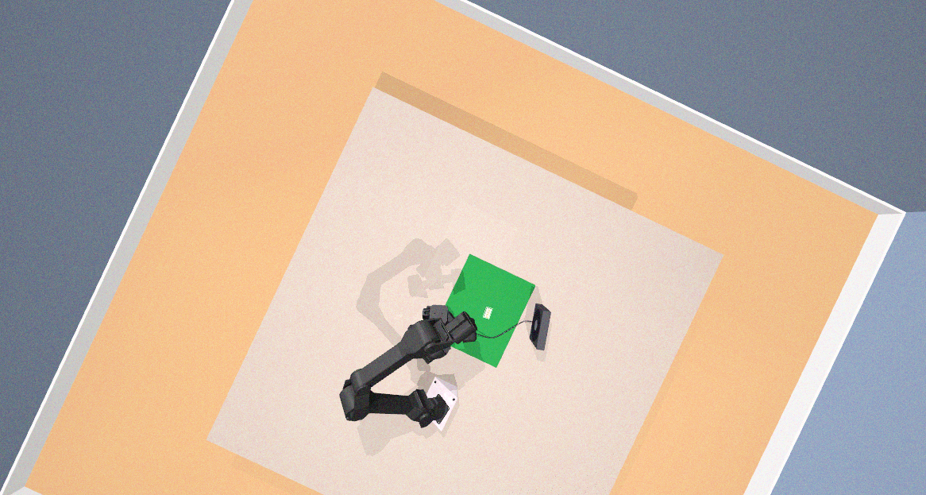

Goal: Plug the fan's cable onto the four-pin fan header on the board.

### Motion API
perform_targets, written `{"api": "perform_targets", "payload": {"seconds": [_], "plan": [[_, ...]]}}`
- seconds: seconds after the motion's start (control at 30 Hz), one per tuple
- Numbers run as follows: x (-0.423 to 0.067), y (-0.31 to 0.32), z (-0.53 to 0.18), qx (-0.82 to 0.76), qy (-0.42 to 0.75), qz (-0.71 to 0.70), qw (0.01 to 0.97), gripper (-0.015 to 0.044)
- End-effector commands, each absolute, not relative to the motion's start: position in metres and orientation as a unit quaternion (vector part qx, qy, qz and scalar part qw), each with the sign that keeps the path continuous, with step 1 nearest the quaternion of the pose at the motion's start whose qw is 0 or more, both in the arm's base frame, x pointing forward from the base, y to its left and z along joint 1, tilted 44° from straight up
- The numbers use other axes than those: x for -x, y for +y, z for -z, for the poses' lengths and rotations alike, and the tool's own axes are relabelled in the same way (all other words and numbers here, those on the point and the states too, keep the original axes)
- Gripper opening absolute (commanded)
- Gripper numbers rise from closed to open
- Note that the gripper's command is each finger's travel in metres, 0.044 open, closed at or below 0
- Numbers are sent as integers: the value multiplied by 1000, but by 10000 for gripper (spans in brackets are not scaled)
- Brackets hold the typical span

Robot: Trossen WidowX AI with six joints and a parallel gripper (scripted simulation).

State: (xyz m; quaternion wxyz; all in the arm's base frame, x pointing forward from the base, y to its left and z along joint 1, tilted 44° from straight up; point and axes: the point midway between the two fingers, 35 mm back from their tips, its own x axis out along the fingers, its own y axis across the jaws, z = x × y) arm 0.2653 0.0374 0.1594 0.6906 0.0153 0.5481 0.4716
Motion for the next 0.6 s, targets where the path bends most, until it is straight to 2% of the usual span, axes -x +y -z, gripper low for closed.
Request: {"api": "perform_targets", "payload": {"seconds": [0.0,0.57], "plan": [[-274,15,-175,187,384,-604,672,440],[-275,19,-170,186,385,-606,671,440]]}}
